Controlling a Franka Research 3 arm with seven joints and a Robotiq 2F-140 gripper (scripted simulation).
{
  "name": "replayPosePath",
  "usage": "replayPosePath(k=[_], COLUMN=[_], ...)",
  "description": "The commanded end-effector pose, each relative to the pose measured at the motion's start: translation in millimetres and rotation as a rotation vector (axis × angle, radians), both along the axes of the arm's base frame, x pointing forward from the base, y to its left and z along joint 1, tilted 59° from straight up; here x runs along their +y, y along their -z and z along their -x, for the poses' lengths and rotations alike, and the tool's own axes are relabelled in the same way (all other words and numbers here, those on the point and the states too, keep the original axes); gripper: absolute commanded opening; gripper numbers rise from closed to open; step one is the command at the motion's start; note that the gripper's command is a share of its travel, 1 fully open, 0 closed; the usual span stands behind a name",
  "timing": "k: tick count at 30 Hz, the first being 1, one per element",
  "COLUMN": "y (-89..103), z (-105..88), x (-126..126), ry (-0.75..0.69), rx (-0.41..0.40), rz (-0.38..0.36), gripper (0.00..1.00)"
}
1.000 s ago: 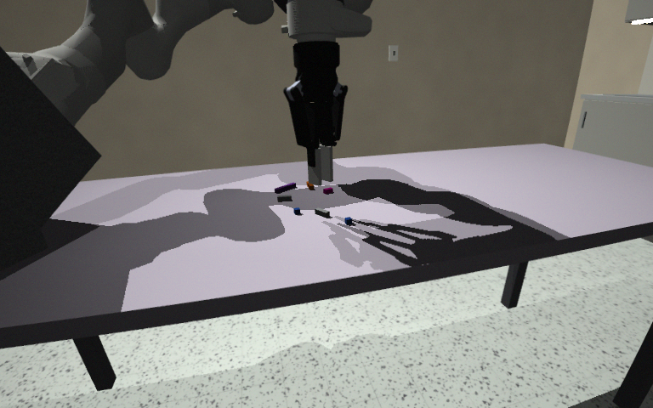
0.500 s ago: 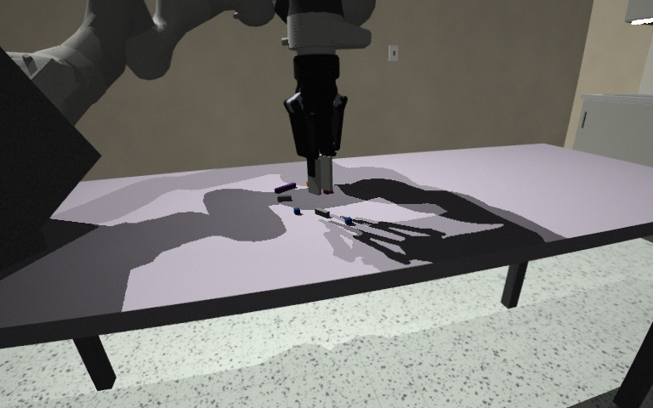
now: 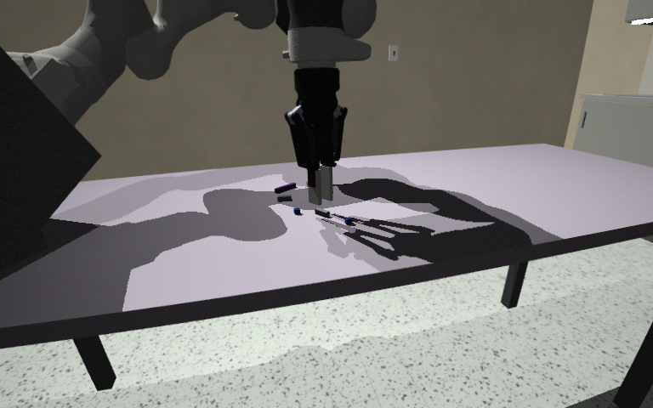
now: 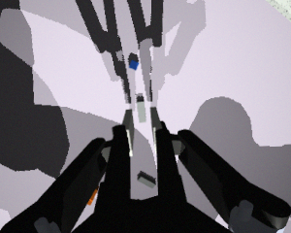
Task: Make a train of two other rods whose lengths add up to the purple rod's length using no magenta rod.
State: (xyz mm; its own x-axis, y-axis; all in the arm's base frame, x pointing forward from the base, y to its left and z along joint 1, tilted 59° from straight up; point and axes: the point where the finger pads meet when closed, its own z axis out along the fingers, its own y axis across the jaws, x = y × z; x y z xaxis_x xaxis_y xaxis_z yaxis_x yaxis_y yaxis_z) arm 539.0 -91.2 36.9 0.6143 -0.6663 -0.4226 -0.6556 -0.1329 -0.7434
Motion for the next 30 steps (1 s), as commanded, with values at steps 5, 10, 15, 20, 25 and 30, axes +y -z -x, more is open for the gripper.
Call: replayPosePath(k=[5, 10, 15, 20, 25, 30], y=[4.4, 5.6, 5.9, 5.9, 5.9, 5.9], z=[-4.8, -5.8, -6.0, -6.0, -6.0, -6.0], x=[4.2, 5.8, 6.1, 6.2, 6.2, 6.2], ry=[-0.001, -0.001, -0.001, -0.001, -0.001, -0.001], rx=[-0.008, -0.008, -0.008, -0.008, -0.008, -0.008], rz=[0.008, 0.008, 0.008, 0.008, 0.008, 0.008], gripper=[0.15, 0.15, 0.15, 0.15, 0.15, 0.15])
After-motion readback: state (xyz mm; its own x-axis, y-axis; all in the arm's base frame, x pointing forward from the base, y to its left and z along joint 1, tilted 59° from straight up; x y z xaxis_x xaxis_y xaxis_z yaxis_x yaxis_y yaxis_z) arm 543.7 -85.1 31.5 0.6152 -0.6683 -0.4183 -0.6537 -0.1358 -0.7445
